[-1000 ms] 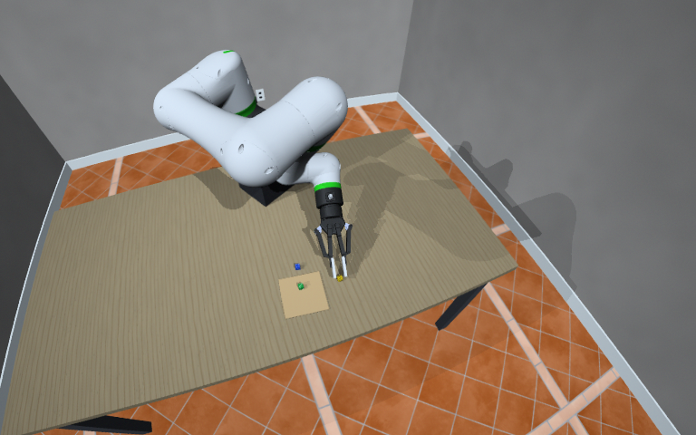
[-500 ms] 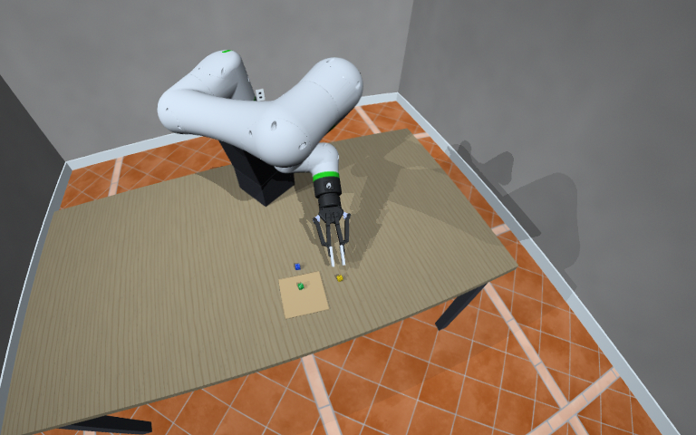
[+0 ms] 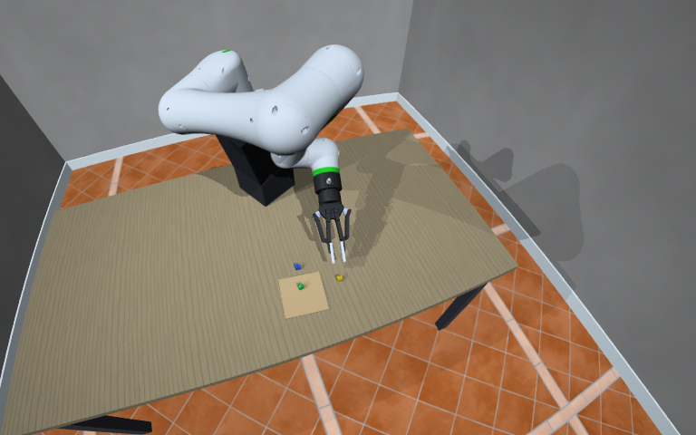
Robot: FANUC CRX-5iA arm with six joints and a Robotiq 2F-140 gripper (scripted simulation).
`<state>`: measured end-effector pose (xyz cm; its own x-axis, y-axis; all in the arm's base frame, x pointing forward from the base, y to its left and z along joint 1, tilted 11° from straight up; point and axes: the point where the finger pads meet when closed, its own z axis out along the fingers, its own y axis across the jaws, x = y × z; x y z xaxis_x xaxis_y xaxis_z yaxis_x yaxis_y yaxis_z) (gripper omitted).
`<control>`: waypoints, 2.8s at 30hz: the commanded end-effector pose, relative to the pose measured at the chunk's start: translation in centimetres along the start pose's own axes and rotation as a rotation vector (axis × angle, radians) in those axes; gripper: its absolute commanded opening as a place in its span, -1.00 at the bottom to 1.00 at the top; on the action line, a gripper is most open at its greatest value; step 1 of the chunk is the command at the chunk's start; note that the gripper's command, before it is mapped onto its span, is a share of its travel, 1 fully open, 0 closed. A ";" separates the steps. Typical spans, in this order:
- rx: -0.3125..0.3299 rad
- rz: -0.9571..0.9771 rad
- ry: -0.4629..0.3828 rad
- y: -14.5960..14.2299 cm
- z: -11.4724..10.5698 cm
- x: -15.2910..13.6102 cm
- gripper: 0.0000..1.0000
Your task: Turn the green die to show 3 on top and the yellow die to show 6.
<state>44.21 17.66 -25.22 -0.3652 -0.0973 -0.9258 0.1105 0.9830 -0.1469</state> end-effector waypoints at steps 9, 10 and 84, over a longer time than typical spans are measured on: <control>0.001 0.000 0.000 0.0 -1.8 -3.3 -0.63; 0.001 0.000 0.000 0.0 -1.9 -3.5 -0.63; 0.055 -0.018 1.084 -1.5 2.3 -10.4 -0.63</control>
<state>49.49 14.15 -16.62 -0.9763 0.1139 -0.1842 0.1649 0.9423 -0.2913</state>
